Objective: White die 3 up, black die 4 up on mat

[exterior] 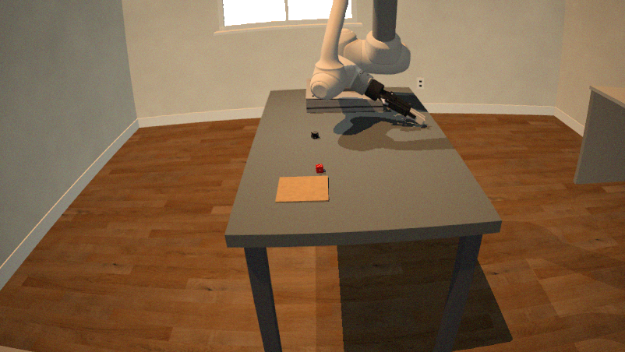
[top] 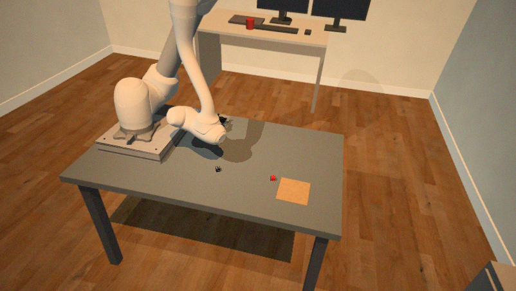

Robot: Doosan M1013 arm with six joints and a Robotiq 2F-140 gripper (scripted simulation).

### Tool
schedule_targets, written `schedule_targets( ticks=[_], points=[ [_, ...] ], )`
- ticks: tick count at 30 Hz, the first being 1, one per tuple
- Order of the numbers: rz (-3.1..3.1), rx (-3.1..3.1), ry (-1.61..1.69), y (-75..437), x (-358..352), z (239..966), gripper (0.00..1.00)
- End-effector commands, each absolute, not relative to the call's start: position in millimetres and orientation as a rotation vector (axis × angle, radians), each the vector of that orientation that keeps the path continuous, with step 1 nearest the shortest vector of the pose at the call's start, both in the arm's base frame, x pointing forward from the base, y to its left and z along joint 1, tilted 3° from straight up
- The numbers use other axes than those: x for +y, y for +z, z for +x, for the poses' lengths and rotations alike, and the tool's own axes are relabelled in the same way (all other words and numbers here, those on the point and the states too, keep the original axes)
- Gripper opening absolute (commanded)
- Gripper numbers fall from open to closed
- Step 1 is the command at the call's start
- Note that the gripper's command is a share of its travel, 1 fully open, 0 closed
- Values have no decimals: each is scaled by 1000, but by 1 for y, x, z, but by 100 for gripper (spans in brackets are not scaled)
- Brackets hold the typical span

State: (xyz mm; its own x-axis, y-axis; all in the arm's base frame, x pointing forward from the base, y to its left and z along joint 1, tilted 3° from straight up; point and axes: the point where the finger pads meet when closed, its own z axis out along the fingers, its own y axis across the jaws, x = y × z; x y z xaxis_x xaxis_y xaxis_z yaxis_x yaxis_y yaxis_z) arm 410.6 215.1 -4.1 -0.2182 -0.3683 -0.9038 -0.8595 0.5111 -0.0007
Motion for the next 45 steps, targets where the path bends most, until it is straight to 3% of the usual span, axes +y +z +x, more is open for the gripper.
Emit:
schedule_targets(
  ticks=[1, 45],
  points=[
    [-1024, 1804, 647, -4, 216, 409, 18],
    [-1024, 1804, 647, -10, 216, 409, 18]
  ],
)
